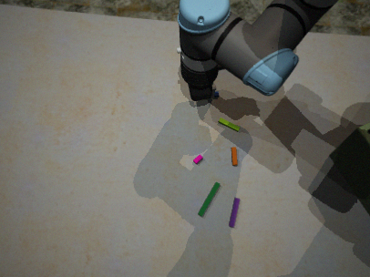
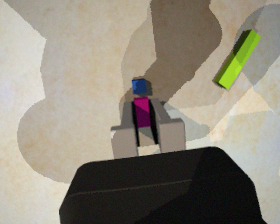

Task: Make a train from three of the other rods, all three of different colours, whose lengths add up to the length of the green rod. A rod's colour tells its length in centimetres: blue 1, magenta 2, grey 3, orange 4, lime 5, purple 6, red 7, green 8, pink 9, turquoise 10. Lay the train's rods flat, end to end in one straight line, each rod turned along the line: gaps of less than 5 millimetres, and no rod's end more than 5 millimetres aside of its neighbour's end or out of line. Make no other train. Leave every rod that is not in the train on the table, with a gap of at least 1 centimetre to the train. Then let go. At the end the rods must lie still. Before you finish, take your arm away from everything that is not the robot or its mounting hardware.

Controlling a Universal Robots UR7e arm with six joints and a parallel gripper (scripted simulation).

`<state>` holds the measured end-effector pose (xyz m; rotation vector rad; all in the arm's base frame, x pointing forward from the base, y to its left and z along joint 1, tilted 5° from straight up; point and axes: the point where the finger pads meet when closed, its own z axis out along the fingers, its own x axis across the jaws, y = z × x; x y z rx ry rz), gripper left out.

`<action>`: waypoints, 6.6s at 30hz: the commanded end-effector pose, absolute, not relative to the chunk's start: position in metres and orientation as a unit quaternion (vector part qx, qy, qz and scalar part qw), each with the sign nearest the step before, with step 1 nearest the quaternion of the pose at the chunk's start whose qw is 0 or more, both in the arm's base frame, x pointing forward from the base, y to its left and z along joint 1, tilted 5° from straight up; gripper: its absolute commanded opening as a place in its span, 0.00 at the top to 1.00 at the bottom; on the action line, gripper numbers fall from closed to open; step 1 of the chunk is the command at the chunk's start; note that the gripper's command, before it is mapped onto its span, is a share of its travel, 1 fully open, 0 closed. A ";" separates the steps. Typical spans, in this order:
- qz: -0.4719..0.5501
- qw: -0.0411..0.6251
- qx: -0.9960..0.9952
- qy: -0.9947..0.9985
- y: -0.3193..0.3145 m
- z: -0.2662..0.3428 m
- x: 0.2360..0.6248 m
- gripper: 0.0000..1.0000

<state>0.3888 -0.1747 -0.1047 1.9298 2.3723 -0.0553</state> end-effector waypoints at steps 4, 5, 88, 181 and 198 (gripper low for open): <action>-0.018 0.042 0.630 0.775 -0.175 -0.104 0.389 0.76; -0.018 0.042 0.630 0.775 -0.175 -0.104 0.389 0.76; -0.018 0.042 0.630 0.775 -0.176 -0.116 0.390 0.46; -0.021 0.041 0.578 0.815 -0.168 -0.029 0.382 0.00; -0.029 0.036 0.403 0.914 -0.164 -0.034 0.372 0.00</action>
